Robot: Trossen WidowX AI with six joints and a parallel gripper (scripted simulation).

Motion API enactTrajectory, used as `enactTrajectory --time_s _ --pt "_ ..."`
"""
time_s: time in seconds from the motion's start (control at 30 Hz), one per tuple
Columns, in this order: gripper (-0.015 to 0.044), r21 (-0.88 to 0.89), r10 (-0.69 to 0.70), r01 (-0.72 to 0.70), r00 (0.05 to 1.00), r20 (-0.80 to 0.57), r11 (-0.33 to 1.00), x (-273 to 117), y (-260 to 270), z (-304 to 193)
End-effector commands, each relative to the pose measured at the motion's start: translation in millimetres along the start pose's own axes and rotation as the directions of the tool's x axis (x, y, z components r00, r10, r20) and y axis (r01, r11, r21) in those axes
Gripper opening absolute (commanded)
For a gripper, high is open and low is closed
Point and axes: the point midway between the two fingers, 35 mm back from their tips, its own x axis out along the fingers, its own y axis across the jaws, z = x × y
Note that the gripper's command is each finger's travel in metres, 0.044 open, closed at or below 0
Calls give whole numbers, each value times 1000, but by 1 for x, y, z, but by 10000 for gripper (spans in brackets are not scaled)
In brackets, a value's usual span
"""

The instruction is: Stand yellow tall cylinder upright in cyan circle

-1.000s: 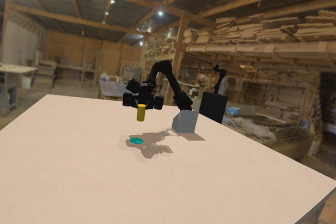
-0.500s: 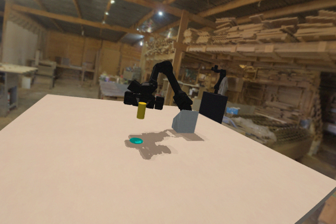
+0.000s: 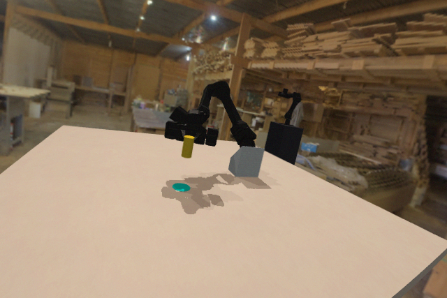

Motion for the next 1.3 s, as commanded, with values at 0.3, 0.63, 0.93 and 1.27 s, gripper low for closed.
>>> enactTrajectory --time_s 0.3,0.63,0.93,1.27 --pt "105 -7 4 -4 1000 -1 1000 6 -3 -53" --pt "105 -5 2 -2 1000 2 1000 8 1 -89" --pt "105 7 4 -4 1000 -11 1000 12 0 -107" --pt "184 7 4 -4 1000 -11 1000 12 0 -107"
